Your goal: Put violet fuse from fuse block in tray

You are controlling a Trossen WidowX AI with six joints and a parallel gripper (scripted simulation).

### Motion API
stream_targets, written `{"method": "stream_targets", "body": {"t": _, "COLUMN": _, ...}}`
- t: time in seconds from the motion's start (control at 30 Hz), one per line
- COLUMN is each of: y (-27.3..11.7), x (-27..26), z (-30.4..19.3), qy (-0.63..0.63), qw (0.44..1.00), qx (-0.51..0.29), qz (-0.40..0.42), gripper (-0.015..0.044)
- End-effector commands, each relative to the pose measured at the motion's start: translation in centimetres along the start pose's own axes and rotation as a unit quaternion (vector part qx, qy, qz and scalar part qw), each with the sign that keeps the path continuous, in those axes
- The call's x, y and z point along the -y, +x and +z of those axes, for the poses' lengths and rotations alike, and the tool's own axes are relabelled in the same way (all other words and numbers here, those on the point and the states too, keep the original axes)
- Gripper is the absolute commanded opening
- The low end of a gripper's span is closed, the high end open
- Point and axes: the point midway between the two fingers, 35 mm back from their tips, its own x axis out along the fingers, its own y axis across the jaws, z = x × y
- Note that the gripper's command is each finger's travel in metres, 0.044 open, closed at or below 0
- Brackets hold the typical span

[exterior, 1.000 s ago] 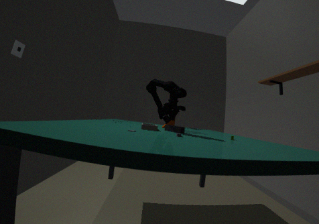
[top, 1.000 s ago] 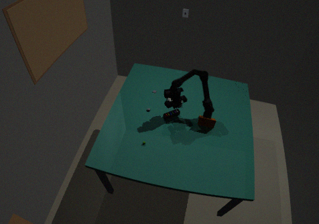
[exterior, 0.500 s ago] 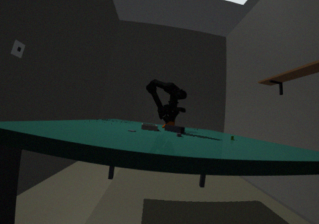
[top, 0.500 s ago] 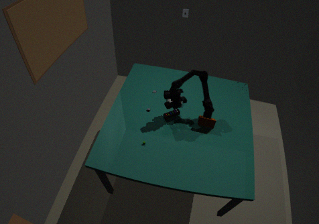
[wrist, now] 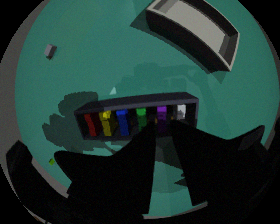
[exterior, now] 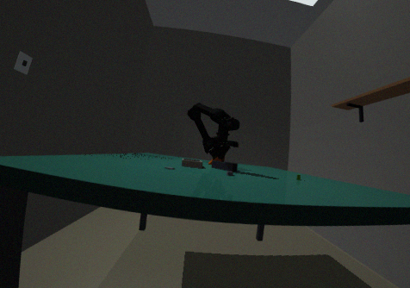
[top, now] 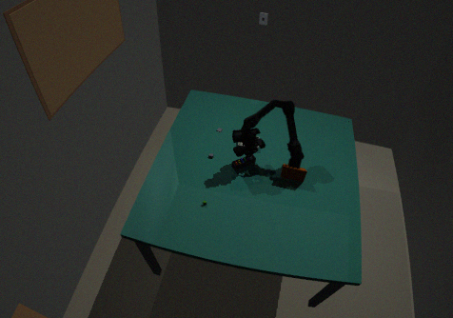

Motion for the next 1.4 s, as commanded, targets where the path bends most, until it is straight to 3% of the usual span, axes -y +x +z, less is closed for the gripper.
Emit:
{"method": "stream_targets", "body": {"t": 0.0, "y": 0.6, "x": 0.2, "z": -0.1, "qy": -0.005, "qw": 1.0, "qx": 0.002, "qz": -0.004, "gripper": 0.0074}}
{"method": "stream_targets", "body": {"t": 1.27, "y": 1.8, "x": 0.2, "z": -0.2, "qy": -0.005, "qw": 1.0, "qx": 0.002, "qz": -0.004, "gripper": 0.0074}}
{"method": "stream_targets", "body": {"t": 1.37, "y": 1.7, "x": 0.1, "z": -0.1, "qy": -0.001, "qw": 1.0, "qx": 0.0, "qz": -0.002, "gripper": 0.0054}}
